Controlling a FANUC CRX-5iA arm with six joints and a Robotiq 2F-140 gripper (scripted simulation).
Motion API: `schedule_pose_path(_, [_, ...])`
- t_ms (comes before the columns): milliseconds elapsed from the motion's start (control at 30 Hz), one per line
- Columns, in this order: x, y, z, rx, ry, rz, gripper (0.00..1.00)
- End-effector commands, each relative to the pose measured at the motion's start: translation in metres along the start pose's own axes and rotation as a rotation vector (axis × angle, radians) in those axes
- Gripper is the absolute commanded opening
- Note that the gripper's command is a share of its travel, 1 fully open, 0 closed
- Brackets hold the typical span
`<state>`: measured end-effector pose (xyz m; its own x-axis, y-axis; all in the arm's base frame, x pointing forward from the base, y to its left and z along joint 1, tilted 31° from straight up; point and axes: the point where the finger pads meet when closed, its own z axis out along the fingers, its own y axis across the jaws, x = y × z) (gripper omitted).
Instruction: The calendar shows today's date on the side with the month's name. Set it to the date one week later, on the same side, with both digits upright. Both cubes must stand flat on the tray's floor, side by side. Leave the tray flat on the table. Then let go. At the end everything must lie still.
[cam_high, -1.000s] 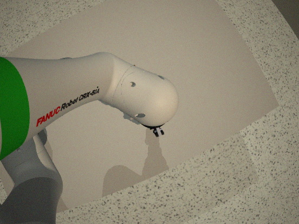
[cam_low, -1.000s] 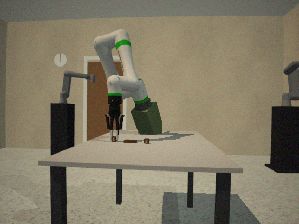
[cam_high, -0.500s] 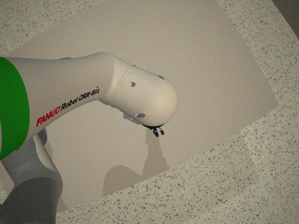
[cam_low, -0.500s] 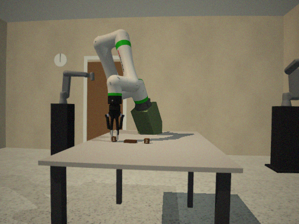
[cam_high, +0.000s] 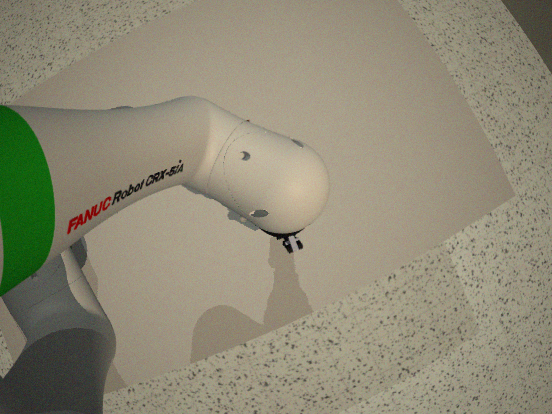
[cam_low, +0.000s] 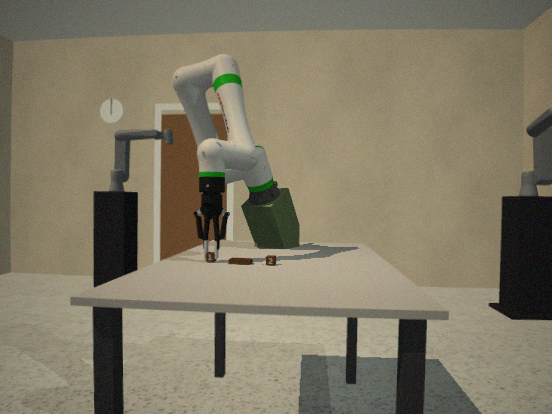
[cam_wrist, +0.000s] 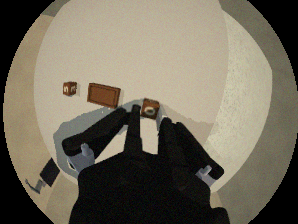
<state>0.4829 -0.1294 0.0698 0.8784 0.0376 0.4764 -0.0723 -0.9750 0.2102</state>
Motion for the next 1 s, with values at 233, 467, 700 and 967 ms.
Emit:
schedule_pose_path(233, [0.0002,0.0000,0.0018,0.000,0.000,0.000,0.17])
schedule_pose_path(467, [0.0002,0.0000,0.0033,0.000,0.000,0.000,0.17])
schedule_pose_path(700, [0.0002,0.0000,0.0037,0.000,0.000,0.000,0.17])
schedule_pose_path(967, [0.0002,0.0000,0.0037,0.000,0.000,0.000,0.17])
